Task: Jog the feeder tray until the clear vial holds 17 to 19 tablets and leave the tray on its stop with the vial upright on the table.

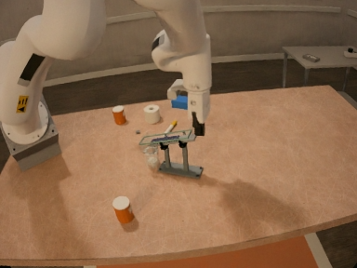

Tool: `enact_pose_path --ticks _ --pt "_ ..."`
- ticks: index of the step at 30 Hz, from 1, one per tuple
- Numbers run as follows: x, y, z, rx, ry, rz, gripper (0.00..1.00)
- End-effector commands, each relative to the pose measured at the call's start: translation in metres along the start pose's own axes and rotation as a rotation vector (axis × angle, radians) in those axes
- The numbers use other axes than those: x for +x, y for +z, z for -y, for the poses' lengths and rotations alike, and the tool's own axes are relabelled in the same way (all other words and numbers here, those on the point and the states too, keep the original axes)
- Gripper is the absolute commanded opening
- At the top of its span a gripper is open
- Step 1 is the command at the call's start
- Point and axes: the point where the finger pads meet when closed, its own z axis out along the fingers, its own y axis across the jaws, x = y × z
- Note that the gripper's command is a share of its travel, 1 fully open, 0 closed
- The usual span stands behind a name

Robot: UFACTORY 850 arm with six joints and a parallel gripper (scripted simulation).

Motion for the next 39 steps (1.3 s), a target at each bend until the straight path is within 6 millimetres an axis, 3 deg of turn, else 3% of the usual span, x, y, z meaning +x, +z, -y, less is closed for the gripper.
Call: enact_pose_path --ticks 1,17,32,34,37,39 --pt "-0.020 -0.007 0.000 -0.001 0.002 0.002 0.00" --pt "-0.019 -0.007 0.000 -0.001 0.002 0.002 0.00" --pt "0.008 0.002 0.000 -0.001 0.002 0.002 0.00" --pt "0.007 0.002 0.000 -0.001 0.002 0.002 0.00" --pt "-0.014 -0.005 0.000 -0.001 0.002 0.002 0.00" --pt "-0.014 -0.005 0.000 -0.001 0.002 0.002 0.00"
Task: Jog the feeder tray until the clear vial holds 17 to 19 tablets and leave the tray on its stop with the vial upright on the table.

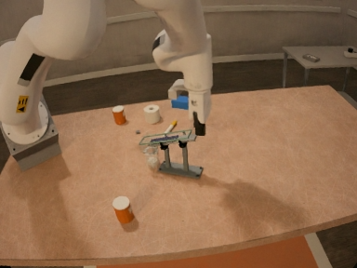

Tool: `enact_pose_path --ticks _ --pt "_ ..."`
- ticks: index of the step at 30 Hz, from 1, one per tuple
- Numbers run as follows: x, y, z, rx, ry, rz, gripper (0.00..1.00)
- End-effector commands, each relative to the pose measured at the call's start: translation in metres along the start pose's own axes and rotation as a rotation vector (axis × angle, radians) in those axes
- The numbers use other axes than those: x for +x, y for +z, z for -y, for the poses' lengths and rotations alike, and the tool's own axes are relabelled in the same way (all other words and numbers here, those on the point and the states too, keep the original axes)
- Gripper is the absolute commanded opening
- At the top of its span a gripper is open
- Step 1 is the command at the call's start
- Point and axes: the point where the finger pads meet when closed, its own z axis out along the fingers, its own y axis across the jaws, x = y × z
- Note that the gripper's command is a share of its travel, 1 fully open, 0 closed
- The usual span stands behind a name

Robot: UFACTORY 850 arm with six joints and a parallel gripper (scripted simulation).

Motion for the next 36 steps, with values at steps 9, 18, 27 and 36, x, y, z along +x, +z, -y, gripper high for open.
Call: enact_pose_path --ticks 9,18,27,36 --pt "-0.0165 -0.0058 -0.0002 -0.001 0.002 0.002 0.00" --pt "-0.0165 -0.0058 -0.0002 -0.001 0.002 0.002 0.00" --pt "-0.0165 -0.0058 -0.0002 -0.001 0.002 0.002 0.00" --pt "-0.0071 -0.0027 -0.0002 -0.001 0.002 0.002 0.00"
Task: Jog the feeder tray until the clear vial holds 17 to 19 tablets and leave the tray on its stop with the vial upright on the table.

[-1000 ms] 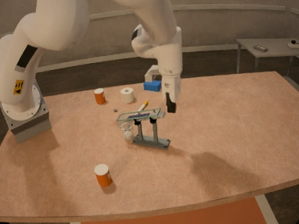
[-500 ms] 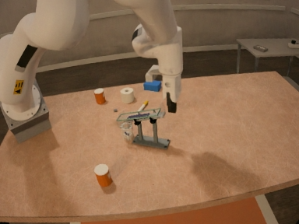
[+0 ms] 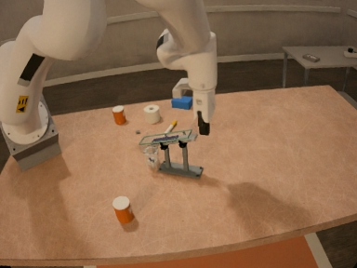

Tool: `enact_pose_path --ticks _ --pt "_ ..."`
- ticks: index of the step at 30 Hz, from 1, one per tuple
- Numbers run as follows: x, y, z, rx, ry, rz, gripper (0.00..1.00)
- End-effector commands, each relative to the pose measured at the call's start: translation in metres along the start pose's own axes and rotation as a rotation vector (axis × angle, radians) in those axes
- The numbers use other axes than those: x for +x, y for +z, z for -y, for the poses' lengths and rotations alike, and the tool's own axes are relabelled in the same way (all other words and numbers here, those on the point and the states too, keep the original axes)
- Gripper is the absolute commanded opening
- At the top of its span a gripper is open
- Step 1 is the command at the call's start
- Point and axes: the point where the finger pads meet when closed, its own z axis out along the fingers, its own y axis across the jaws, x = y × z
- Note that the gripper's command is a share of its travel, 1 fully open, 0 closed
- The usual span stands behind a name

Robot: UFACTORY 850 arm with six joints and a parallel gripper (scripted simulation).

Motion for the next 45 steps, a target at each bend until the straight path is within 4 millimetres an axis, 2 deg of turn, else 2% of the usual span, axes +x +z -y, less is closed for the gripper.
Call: enact_pose_path --ticks 1,5,9,11,13,17,25,32,38,45 --pt "0.009 0.002 0.000 -0.001 0.000 0.001 0.00" --pt "0.021 0.006 0.000 -0.001 0.000 0.001 0.00" --pt "0.024 0.007 0.000 -0.001 0.000 0.001 0.00" --pt "0.018 0.005 0.000 -0.001 0.000 0.001 0.00" --pt "0.002 0.000 0.000 -0.001 0.000 0.001 0.00" --pt "-0.004 -0.002 0.000 -0.001 0.000 0.001 0.00" --pt "-0.004 -0.002 0.000 -0.001 0.000 0.001 0.00" --pt "0.004 0.001 0.000 -0.001 0.000 0.001 0.00" --pt "0.019 0.006 0.000 -0.001 0.000 0.001 0.00" --pt "0.021 0.006 0.000 -0.001 0.000 0.001 0.00"
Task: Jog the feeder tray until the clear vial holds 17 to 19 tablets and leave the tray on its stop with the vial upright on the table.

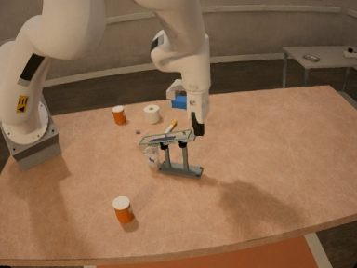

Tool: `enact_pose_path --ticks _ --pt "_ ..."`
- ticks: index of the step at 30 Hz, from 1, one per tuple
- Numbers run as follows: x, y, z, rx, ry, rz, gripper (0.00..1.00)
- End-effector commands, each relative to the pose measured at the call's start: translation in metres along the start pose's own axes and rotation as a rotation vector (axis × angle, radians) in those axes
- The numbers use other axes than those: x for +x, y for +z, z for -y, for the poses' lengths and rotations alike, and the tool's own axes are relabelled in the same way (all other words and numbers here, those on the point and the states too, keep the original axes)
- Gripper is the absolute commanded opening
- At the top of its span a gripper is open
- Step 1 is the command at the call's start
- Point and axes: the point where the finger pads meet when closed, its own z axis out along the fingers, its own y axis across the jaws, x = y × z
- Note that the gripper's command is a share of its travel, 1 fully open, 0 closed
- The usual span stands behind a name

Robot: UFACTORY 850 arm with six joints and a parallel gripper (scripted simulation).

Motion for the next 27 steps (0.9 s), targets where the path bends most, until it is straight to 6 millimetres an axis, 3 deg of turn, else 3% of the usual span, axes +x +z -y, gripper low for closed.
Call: enact_pose_path --ticks 1,7,27 --pt "-0.002 -0.001 0.000 0.000 -0.002 -0.004 0.00" --pt "-0.023 -0.007 0.000 0.000 -0.002 -0.004 0.00" --pt "-0.023 -0.007 0.000 0.000 -0.002 -0.004 0.00"
